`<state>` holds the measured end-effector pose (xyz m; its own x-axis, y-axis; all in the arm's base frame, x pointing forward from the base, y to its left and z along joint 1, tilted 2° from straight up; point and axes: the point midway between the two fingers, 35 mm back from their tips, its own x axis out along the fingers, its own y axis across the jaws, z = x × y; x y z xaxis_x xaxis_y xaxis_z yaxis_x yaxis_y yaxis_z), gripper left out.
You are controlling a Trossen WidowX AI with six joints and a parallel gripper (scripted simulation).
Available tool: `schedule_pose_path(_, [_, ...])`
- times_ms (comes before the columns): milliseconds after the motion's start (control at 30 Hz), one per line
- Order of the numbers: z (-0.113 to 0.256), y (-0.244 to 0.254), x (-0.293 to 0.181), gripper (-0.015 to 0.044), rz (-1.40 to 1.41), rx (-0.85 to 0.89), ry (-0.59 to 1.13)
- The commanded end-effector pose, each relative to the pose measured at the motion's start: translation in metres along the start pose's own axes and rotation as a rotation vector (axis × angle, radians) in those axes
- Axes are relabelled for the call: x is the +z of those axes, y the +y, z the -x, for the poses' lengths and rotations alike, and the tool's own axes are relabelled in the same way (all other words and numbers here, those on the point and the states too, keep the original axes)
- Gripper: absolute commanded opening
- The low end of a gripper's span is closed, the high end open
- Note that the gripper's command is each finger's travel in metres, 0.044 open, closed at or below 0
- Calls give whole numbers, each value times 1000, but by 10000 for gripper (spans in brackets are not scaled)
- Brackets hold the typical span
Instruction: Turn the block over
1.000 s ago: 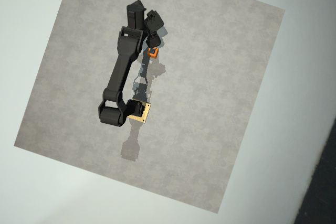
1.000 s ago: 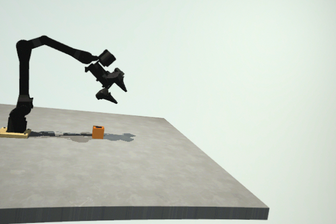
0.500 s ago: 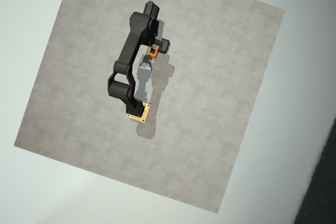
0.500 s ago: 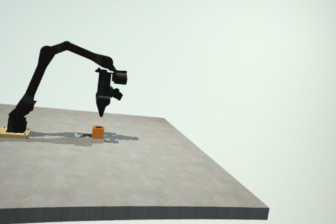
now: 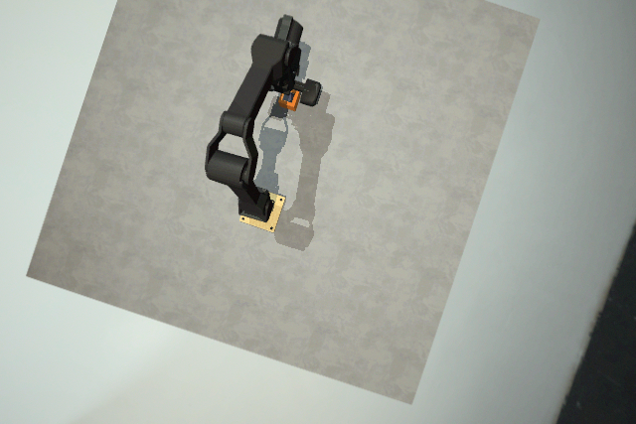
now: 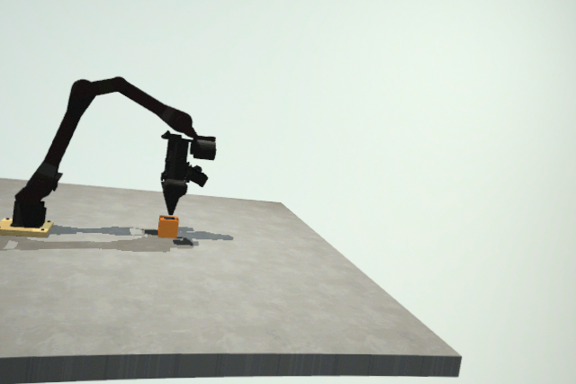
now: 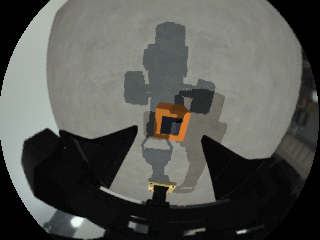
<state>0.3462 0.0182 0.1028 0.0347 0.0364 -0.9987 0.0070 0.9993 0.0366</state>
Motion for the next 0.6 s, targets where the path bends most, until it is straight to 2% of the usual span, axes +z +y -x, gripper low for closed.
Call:
schedule_pose_path(0, [-5,0,0,440,3,3,-2])
schedule_pose_path(567, [-32,0,1,440,3,3,-2])
